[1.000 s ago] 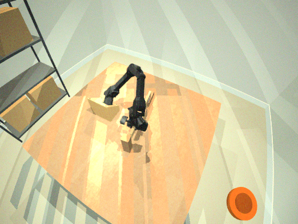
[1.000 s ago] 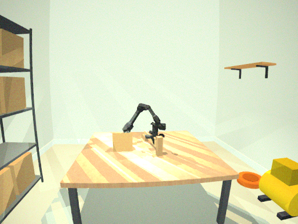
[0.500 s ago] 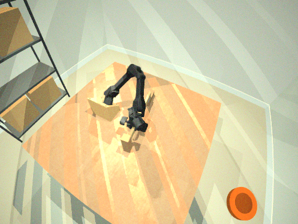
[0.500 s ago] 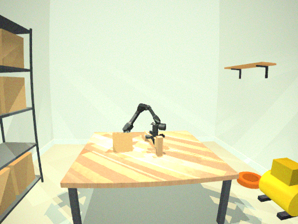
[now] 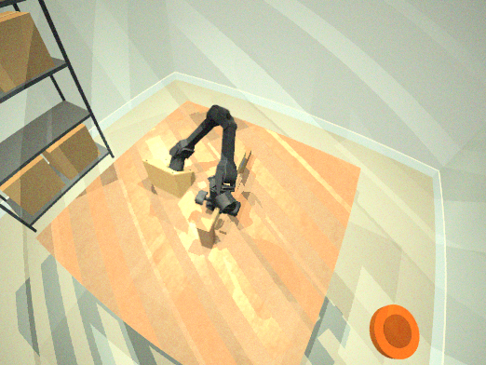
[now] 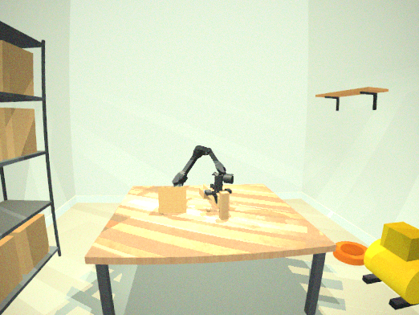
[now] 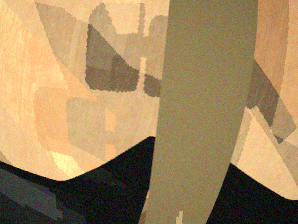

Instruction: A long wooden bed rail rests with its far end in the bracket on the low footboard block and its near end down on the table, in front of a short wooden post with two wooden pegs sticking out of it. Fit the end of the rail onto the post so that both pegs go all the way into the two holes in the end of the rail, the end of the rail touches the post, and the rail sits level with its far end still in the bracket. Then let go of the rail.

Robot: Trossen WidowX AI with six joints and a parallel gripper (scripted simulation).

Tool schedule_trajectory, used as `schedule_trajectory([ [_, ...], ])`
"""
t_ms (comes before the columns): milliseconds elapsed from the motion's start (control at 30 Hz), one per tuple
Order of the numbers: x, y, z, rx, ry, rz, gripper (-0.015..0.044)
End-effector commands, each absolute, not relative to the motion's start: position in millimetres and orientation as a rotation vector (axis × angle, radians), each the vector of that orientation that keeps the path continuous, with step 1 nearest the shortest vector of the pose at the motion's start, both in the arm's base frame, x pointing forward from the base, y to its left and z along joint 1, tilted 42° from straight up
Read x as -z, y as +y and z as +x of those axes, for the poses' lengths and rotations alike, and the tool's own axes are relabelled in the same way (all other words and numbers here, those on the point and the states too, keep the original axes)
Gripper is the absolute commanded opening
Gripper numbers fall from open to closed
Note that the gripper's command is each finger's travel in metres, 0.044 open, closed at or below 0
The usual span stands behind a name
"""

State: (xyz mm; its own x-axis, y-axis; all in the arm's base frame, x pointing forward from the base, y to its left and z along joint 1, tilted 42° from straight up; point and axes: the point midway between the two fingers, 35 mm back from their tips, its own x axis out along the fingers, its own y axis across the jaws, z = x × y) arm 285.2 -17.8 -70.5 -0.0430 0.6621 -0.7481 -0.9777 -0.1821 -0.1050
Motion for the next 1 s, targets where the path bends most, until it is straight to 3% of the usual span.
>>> schedule_trajectory([
  [0,71.1,-20.7,287.0,-1.586,0.526,-0.813,0.0],
  [967,76.5,-26.9,288.7,-1.586,0.526,-0.814,0.0],
])
